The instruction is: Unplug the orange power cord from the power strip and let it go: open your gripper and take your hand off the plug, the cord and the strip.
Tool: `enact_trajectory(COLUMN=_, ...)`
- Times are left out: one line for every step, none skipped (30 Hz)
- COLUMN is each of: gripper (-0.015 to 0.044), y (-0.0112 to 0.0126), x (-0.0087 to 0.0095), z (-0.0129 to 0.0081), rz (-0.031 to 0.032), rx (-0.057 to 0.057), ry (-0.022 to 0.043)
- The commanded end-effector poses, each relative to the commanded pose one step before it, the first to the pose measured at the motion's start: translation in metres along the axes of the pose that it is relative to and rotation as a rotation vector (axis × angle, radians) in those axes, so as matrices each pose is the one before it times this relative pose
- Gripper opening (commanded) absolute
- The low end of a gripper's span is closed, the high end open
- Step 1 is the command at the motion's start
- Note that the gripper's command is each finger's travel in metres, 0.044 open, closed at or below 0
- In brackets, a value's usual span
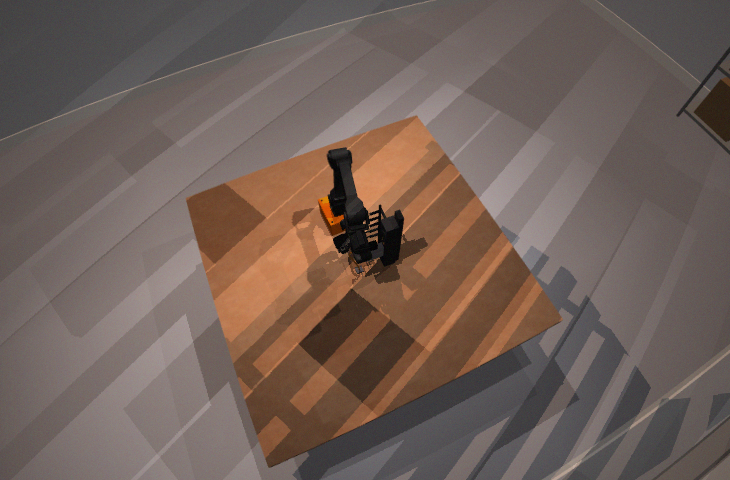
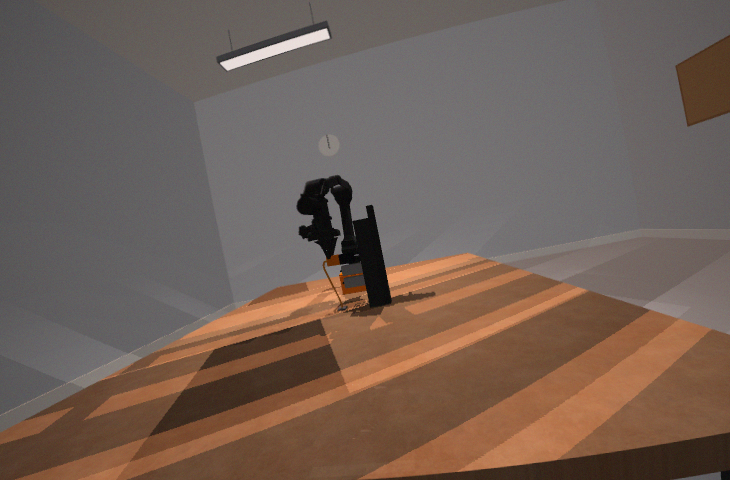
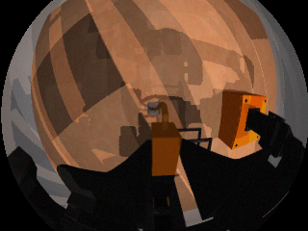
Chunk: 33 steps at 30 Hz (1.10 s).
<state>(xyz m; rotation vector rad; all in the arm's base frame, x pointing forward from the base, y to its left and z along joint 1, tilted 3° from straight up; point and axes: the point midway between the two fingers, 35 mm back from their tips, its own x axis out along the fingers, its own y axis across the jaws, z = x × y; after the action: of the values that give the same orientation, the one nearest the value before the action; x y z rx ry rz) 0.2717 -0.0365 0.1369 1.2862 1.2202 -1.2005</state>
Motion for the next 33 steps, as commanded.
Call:
enact_trajectory(gripper=0.0105, y=-0.00003, x=0.00023, z=-0.00590, rz=0.00330, rx=-0.0052, ry=-0.00212)
enact_trajectory(gripper=0.0131, y=0.00000, x=0.00000, z=0.00000, rz=0.00000, rx=0.0000, ry=0.00000)
enact_trajectory(gripper=0.0157, y=0.00000, x=0.00000, z=0.00000, rz=0.00000, rx=0.0000, ry=0.00000)
enact_trajectory(gripper=0.0184, y=0.00000, x=0.00000, z=0.00000, rz=0.00000, rx=0.0000, ry=0.00000)
enact_trajectory(gripper=0.0210, y=0.00000, x=0.00000, z=0.00000, rz=0.00000, rx=0.0000, ry=0.00000)
enact_trajectory(gripper=0.0236, y=0.00000, x=0.00000, z=0.00000, rz=0.00000, rx=0.0000, ry=0.00000)
enact_trajectory(gripper=0.0263, y=0.00000, x=0.00000, z=0.00000, rz=0.00000, rx=0.0000, ry=0.00000)
enact_trajectory(gripper=0.0289, y=0.00000, x=0.00000, z=0.00000, rz=0.00000, rx=0.0000, ry=0.00000)
enact_trajectory(gripper=0.0315, y=0.00000, x=0.00000, z=0.00000, rz=0.00000, rx=0.0000, ry=0.00000)
enact_trajectory(gripper=0.0341, y=0.00000, x=0.00000, z=0.00000, rz=0.00000, rx=0.0000, ry=0.00000)
enact_trajectory(gripper=0.0368, y=0.00021, x=-0.00040, z=0.00190, rz=0.00002, rx=0.0000, ry=-0.00019)
enact_trajectory(gripper=0.0394, y=0.00040, x=-0.00083, z=0.00397, rz=0.00003, rx=0.0000, ry=-0.00040)
enact_trajectory(gripper=0.0420, y=0.00043, x=-0.00108, z=0.00523, rz=0.00002, rx=0.0000, ry=-0.00050)
enact_trajectory(gripper=0.0440, y=0.00040, x=-0.00140, z=0.00684, rz=0.00001, rx=0.0000, ry=-0.00063)
enact_trajectory(gripper=0.0440, y=0.00025, x=-0.00181, z=0.00891, rz=-0.00002, rx=0.0000, ry=-0.00077)
enact_trajectory(gripper=0.0440, y=-0.00005, x=-0.00176, z=0.00878, rz=-0.00005, rx=0.0000, ry=-0.00070)
enact_trajectory(gripper=0.0440, y=-0.00036, x=-0.00181, z=0.00915, rz=-0.00007, rx=0.0000, ry=-0.00067)
enact_trajectory(gripper=0.0440, y=-0.00060, x=-0.00162, z=0.00830, rz=-0.00009, rx=0.0000, ry=-0.00056)
enact_trajectory(gripper=0.0440, y=-0.00053, x=-0.00104, z=0.00536, rz=-0.00007, rx=0.0000, ry=-0.00034)
enact_trajectory(gripper=0.0440, y=-0.00021, x=-0.00035, z=0.00183, rz=-0.00002, rx=0.0000, ry=-0.00011)
enact_trajectory(gripper=0.0440, y=0.00000, x=0.00000, z=0.00000, rz=0.00000, rx=0.0000, ry=0.00000)
enact_trajectory(gripper=0.0440, y=0.00000, x=0.00000, z=0.00000, rz=0.00000, rx=0.0000, ry=0.00000)
enact_trajectory(gripper=0.0440, y=0.00000, x=0.00000, z=0.00000, rz=0.00000, rx=0.0000, ry=0.00000)
enact_trajectory(gripper=0.0440, y=0.00000, x=0.00000, z=0.00000, rz=0.00000, rx=0.0000, ry=0.00000)
enact_trajectory(gripper=0.0440, y=0.00000, x=0.00000, z=0.00000, rz=0.00000, rx=0.0000, ry=0.00000)
enact_trajectory(gripper=0.0440, y=0.00000, x=0.00000, z=0.00000, rz=0.00000, rx=0.0000, ry=0.00000)
enact_trajectory(gripper=0.0440, y=0.00000, x=0.00000, z=0.00000, rz=0.00000, rx=0.0000, ry=0.00000)
enact_trajectory(gripper=0.0440, y=0.00000, x=0.00000, z=0.00000, rz=0.00000, rx=0.0000, ry=0.00000)
enact_trajectory(gripper=0.0440, y=0.00000, x=0.00000, z=0.00000, rz=0.00000, rx=0.0000, ry=0.00000)
enact_trajectory(gripper=0.0440, y=0.00000, x=0.00000, z=0.00000, rz=0.00000, rx=0.0000, ry=0.00000)
enact_trajectory(gripper=0.0440, y=0.00000, x=0.00000, z=0.00000, rz=0.00000, rx=0.0000, ry=0.00000)
enact_trajectory(gripper=0.0440, y=0.00000, x=0.00000, z=0.00000, rz=0.00000, rx=0.0000, ry=0.00000)
enact_trajectory(gripper=0.0440, y=0.00000, x=0.00000, z=0.00000, rz=0.00000, rx=0.0000, ry=0.00000)
